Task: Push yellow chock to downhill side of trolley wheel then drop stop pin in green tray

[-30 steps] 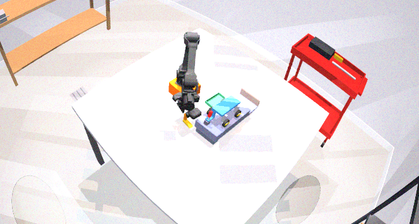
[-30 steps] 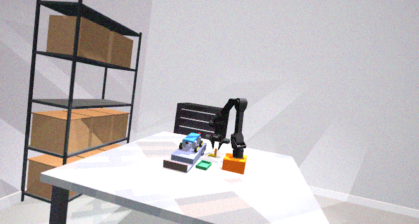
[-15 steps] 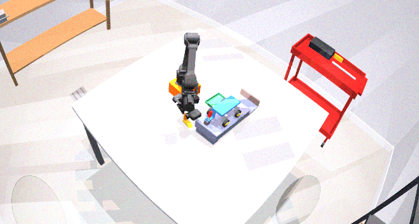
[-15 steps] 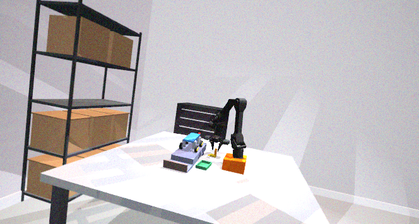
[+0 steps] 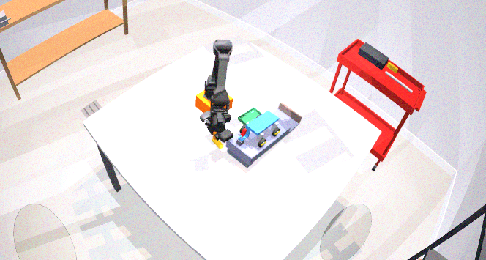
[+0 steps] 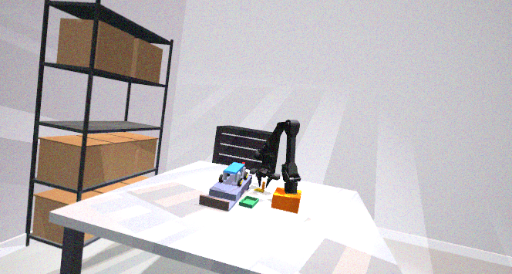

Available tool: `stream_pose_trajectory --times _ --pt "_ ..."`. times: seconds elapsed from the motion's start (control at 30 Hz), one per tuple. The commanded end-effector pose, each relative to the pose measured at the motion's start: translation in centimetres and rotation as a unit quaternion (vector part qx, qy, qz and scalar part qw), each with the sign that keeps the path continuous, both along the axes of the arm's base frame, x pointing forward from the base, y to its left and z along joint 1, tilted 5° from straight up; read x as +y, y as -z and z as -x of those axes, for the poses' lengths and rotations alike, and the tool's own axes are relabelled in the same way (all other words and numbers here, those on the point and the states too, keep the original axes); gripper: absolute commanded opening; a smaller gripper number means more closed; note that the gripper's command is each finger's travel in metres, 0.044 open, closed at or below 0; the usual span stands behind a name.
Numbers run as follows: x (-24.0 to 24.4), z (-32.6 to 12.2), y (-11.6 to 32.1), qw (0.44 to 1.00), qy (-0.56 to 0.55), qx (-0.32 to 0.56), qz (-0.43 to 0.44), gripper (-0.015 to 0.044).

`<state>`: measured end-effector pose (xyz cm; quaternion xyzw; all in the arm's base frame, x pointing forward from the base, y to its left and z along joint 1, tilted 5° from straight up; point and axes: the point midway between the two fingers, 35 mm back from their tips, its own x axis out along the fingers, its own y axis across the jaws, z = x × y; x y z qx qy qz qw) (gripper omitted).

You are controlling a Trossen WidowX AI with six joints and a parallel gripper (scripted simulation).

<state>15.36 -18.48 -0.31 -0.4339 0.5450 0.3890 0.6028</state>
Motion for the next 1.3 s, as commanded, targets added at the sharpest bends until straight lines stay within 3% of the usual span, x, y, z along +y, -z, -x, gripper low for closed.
stream_pose_trajectory --times 0.0,0.13,0.5,1.27 --pt "0.2 0.2 0.3 1.000 0.003 0.004 -0.003 0.0190" --pt "0.0 0.0 0.0 1.000 0.000 0.000 0.000 0.0085" --pt "0.0 0.0 -0.1 1.000 0.000 0.000 -0.001 0.0000" --pt "1.0 1.3 -7.0 1.000 0.003 0.004 -0.003 0.0000"
